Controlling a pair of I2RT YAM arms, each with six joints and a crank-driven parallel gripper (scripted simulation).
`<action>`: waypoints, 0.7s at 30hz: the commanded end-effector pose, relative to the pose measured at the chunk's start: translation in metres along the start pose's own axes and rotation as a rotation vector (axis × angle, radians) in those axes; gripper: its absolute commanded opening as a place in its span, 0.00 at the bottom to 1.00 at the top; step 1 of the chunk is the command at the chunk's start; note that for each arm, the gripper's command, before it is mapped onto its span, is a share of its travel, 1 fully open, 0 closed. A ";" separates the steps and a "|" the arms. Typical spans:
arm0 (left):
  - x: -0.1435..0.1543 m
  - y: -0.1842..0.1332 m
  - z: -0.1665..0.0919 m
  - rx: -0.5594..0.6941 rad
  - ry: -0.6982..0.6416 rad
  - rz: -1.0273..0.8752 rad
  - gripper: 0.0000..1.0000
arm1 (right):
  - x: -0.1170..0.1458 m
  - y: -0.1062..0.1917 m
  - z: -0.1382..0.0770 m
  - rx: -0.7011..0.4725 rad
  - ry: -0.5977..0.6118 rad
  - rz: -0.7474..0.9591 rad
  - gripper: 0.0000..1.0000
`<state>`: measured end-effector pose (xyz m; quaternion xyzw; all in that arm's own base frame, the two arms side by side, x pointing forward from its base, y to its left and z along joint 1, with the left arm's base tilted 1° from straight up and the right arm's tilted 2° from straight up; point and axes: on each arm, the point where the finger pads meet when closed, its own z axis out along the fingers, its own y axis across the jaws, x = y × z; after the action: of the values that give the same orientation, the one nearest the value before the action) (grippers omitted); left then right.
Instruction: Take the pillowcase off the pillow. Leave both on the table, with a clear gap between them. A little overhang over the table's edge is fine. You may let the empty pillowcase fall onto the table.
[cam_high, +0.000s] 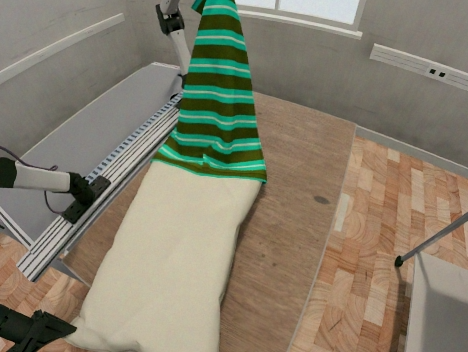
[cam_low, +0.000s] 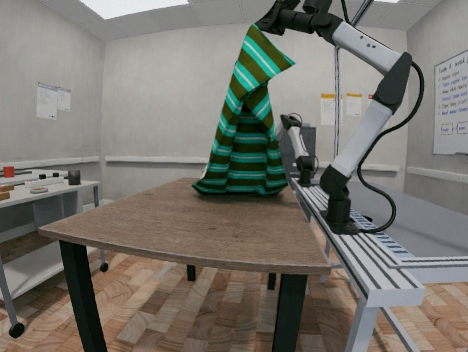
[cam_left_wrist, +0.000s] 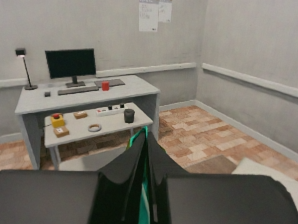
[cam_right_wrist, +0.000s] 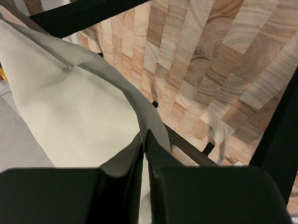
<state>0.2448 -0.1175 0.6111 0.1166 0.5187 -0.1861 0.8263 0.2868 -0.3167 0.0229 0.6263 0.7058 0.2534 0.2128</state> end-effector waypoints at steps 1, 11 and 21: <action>0.000 0.008 -0.009 -0.022 0.003 0.007 0.01 | -0.016 0.017 -0.009 -0.029 -0.059 -0.062 0.01; -0.018 0.031 -0.031 -0.109 -0.021 0.050 0.01 | -0.016 0.017 -0.009 -0.029 -0.059 -0.062 0.01; -0.029 0.029 -0.029 -0.100 -0.052 0.048 0.01 | -0.016 0.017 -0.009 -0.029 -0.059 -0.062 0.01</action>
<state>0.2273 -0.0751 0.6127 0.0835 0.5192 -0.1359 0.8396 0.2868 -0.3167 0.0229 0.6263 0.7058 0.2534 0.2128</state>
